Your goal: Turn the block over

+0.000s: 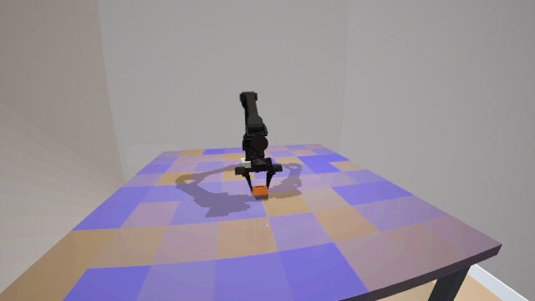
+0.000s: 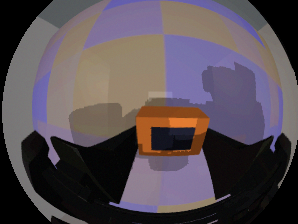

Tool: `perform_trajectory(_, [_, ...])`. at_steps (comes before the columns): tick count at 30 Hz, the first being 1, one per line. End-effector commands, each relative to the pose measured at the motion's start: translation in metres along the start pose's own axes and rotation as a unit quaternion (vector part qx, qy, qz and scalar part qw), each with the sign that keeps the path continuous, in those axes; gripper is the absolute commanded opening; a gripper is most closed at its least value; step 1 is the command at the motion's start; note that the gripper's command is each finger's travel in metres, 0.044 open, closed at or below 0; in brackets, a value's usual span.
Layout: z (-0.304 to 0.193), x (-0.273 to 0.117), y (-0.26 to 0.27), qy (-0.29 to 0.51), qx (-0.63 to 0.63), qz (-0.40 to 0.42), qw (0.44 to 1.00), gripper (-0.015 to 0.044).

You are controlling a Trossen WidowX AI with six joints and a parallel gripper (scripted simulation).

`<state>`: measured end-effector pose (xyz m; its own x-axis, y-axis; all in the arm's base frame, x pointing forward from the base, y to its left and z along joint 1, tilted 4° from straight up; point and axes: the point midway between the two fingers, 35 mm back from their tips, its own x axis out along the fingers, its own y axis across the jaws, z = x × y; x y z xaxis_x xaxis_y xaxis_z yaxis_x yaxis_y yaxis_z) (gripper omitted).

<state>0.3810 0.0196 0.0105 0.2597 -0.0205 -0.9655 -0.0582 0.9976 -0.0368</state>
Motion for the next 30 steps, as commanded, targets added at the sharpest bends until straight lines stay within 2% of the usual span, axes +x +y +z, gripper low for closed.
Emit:
perform_trajectory(1, [0.002,-0.004,0.0,-0.037,-0.002,0.0,0.999,0.0])
perform_trajectory(13, [-0.004,-0.008,-0.001,-0.125,-0.002,-0.001,0.992,0.0])
perform_trajectory(20, [-0.005,-0.008,-0.001,-0.131,-0.002,-0.001,0.991,0.0])
perform_trajectory(30, [0.001,0.015,0.0,-0.198,-0.002,0.001,0.98,0.0])
